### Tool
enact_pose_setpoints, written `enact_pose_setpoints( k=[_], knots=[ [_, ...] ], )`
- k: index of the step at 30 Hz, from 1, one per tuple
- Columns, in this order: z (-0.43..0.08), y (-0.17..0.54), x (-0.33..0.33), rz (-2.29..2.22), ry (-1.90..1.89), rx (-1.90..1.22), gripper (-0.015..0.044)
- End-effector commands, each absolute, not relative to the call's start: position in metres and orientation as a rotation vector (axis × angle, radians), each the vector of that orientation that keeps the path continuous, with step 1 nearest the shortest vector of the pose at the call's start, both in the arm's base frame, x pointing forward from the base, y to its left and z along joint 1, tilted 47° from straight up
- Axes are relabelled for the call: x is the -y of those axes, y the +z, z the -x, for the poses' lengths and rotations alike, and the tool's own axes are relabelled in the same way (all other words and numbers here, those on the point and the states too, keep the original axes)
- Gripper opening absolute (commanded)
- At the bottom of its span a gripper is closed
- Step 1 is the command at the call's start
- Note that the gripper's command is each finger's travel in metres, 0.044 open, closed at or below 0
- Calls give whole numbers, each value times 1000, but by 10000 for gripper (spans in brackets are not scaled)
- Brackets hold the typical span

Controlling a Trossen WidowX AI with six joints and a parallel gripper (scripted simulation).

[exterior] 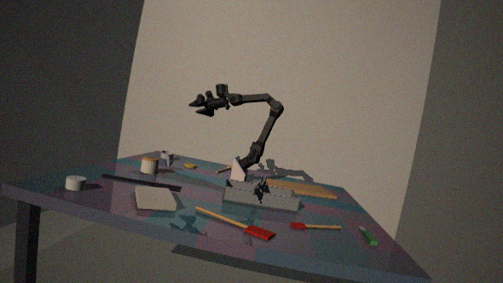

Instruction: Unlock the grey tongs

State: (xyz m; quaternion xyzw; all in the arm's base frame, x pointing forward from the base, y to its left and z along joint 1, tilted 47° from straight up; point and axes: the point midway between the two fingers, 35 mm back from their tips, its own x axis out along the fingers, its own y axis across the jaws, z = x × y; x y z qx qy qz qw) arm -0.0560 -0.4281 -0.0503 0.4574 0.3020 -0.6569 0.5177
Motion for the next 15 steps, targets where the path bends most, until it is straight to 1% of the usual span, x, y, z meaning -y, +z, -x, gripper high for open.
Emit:
enact_pose_setpoints(
  k=[1,7,15],
  knots=[
    [-17,-39,424,-1035,-1359,-818,440],
    [-112,-25,398,-978,-1073,-923,440],
    [-219,-4,330,-935,-727,-1039,440]
  ],
)
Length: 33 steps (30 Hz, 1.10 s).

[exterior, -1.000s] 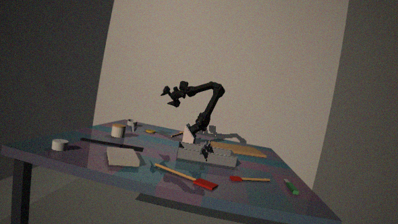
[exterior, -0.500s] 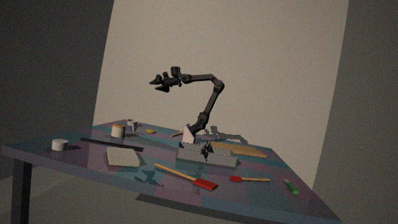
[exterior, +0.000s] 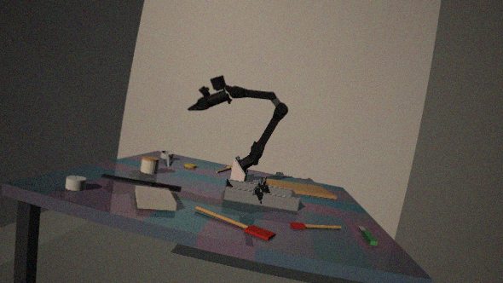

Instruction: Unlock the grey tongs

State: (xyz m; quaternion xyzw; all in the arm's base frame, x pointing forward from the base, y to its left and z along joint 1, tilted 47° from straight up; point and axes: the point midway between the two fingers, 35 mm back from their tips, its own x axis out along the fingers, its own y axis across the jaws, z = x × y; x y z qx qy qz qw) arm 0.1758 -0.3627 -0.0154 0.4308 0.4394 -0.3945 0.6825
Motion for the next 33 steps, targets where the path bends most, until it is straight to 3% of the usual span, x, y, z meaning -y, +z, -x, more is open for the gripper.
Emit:
enact_pose_setpoints(
  k=[1,8,16,28,33],
  knots=[
    [-232,-1,318,-922,-671,-1059,440],
    [-302,25,231,-835,-325,-1179,440],
    [-347,61,112,-729,70,-1304,440],
    [-333,127,-73,-578,658,-1478,440],
    [-325,137,-94,-561,728,-1500,440]
  ],
)
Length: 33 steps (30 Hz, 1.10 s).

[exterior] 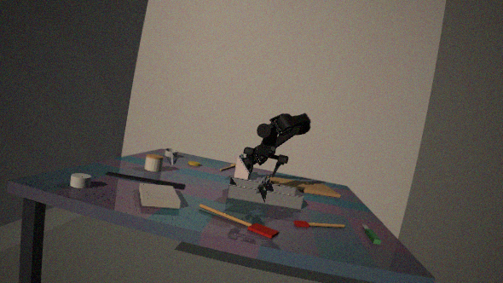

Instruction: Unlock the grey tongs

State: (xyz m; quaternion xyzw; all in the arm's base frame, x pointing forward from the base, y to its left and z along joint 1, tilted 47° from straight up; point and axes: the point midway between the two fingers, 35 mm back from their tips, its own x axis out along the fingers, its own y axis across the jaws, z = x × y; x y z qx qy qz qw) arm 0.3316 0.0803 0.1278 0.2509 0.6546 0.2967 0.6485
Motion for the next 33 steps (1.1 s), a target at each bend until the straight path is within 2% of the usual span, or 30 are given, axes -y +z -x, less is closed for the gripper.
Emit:
enact_pose_setpoints(
  k=[1,33],
  knots=[
    [-325,137,-94,-561,728,-1500,440],
    [-322,109,-114,-560,727,-1499,440]
  ],
)
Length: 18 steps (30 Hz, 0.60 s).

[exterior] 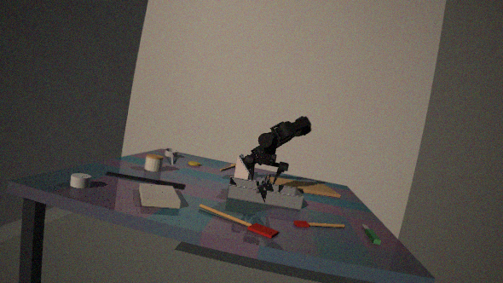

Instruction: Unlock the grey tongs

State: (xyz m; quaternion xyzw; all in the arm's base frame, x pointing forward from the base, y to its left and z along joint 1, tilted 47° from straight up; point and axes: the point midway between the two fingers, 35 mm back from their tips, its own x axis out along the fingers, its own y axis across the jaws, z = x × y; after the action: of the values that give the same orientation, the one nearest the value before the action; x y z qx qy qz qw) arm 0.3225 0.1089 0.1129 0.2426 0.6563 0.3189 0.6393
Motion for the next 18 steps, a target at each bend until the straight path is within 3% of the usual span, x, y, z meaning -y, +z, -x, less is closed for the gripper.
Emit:
enact_pose_setpoints(
  k=[1,18],
  knots=[
    [-322,108,-115,-560,727,-1499,440],
    [-318,90,-136,-562,730,-1498,440]
  ],
)
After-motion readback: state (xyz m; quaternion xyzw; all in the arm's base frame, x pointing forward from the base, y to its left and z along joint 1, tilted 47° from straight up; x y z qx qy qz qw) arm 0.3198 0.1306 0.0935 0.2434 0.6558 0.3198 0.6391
